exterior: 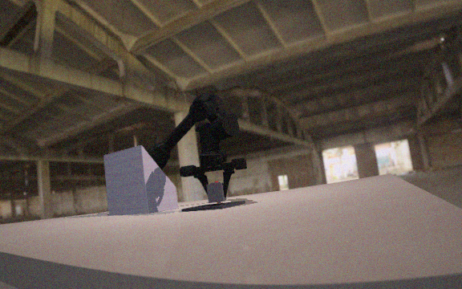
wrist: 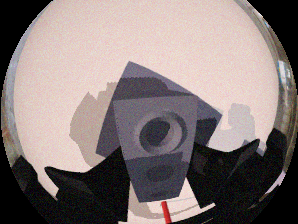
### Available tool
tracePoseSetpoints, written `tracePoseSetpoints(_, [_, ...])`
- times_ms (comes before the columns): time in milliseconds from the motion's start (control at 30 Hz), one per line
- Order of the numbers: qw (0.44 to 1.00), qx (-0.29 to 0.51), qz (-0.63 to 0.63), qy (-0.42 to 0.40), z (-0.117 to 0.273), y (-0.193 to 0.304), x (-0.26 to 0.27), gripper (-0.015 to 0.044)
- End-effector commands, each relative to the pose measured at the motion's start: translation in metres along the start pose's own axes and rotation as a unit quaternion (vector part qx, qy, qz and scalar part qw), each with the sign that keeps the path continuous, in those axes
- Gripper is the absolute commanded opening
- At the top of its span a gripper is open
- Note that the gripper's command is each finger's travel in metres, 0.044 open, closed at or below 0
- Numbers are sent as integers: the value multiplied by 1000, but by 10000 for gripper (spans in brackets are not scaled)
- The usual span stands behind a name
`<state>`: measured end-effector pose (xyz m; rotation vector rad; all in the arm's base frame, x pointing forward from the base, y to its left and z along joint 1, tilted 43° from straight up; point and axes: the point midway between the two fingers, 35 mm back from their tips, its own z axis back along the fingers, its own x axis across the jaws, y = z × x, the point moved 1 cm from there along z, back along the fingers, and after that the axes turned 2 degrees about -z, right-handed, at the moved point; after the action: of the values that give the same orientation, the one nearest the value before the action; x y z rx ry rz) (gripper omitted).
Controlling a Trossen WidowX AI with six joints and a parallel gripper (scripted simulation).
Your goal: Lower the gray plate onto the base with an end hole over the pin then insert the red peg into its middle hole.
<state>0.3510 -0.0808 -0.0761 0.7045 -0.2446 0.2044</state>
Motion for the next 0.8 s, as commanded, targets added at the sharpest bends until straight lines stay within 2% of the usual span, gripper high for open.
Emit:
tracePoseSetpoints(0, [1000, 0, 1, 0, 0, 0, 0, 158])
tracePoseSetpoints(367, [1000, 0, 1, 0, 0, 0, 0, 440])
tracePoseSetpoints(567, [1000, -1, 0, 0, 10, -2, 1, 440])
tracePoseSetpoints(767, [1000, 0, -3, 3, 106, -3, 2, 440])
